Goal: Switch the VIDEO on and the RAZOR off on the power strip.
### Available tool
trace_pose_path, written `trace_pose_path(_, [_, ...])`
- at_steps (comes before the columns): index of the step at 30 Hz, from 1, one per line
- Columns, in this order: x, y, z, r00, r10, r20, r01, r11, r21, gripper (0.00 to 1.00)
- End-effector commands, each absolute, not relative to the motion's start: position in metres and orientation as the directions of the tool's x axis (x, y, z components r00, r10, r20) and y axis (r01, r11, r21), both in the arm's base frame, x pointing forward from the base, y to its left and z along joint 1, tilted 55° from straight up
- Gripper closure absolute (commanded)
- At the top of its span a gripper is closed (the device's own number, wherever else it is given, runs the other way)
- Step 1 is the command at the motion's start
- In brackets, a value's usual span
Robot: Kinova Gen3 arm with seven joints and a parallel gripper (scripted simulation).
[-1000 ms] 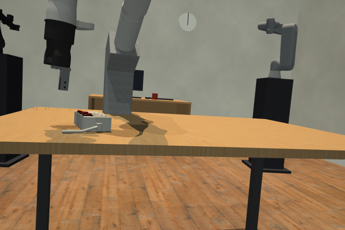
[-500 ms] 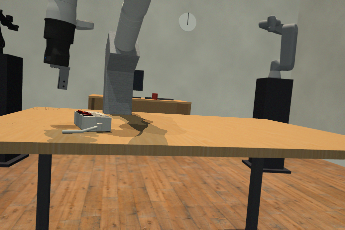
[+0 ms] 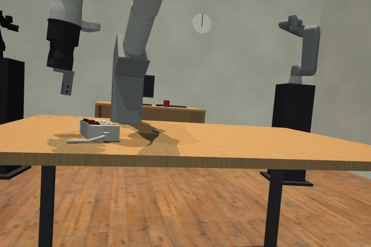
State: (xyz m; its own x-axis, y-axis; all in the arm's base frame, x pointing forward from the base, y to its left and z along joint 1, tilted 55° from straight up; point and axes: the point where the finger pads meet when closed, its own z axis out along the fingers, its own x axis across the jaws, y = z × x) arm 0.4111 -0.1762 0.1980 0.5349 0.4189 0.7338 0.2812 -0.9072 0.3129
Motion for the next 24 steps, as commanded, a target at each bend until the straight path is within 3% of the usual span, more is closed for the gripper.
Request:
trace_pose_path(1, [0.4085, -0.1765, 0.1967, 0.542, 0.393, 0.742, 0.264, -0.919, 0.294, 1.00])
trace_pose_path(24, [0.4041, -0.1817, 0.1957, 0.565, 0.300, 0.769, 0.190, -0.954, 0.233, 1.00])
